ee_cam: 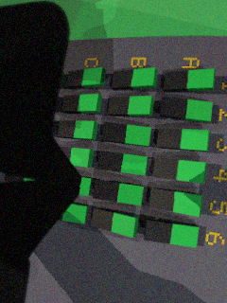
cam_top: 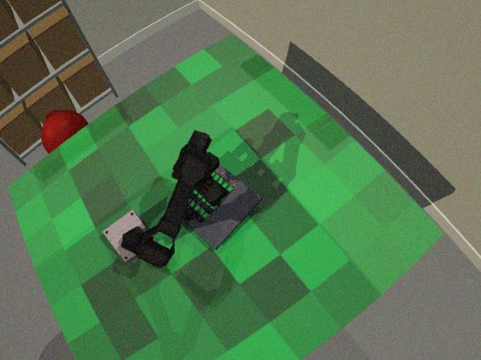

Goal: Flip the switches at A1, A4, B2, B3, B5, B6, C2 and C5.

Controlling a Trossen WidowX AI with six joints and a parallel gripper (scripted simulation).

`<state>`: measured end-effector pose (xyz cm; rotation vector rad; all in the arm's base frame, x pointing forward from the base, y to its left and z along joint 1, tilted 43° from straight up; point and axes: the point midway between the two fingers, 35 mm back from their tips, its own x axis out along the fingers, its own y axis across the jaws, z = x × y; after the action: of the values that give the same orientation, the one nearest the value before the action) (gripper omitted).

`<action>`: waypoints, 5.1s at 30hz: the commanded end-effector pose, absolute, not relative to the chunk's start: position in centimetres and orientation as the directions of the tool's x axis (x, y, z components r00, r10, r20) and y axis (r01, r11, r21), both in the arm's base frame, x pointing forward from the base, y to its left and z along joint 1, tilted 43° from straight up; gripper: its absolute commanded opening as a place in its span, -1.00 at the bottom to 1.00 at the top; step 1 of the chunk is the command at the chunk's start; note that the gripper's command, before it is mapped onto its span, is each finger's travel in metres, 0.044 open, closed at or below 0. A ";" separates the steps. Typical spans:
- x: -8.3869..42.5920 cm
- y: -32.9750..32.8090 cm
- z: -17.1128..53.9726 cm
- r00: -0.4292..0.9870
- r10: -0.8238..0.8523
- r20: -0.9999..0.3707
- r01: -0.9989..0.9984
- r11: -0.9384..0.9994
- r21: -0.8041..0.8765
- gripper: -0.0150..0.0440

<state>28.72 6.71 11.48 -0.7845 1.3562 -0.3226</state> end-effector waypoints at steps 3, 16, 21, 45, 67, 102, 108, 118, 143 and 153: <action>28.8 5.0 10.5 0.229 -0.630 -0.742 -0.236 0.704 -0.670 -0.49; 29.3 3.2 8.5 0.242 -0.627 -0.740 -0.236 0.702 -0.672 -0.49; 29.4 2.9 8.2 0.242 -0.627 -0.740 -0.236 0.702 -0.672 -0.49; 29.6 2.3 7.5 0.243 -0.628 -0.740 -0.235 0.702 -0.673 -0.49; 29.7 2.2 7.3 0.243 -0.628 -0.740 -0.235 0.702 -0.673 -0.49; 28.5 6.0 11.7 0.217 -0.634 -0.742 -0.237 0.703 -0.671 -0.49; 29.2 5.9 12.3 0.217 -0.635 -0.742 -0.235 0.703 -0.671 -0.49; 31.5 3.0 10.7 0.194 -0.644 -0.740 -0.235 0.702 -0.673 -0.49; 32.0 1.5 9.0 0.194 -0.645 -0.739 -0.234 0.701 -0.673 -0.49; 32.0 1.5 9.0 0.194 -0.645 -0.739 -0.234 0.701 -0.673 -0.49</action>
<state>32.00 1.56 8.98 -0.7910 1.3830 -0.3320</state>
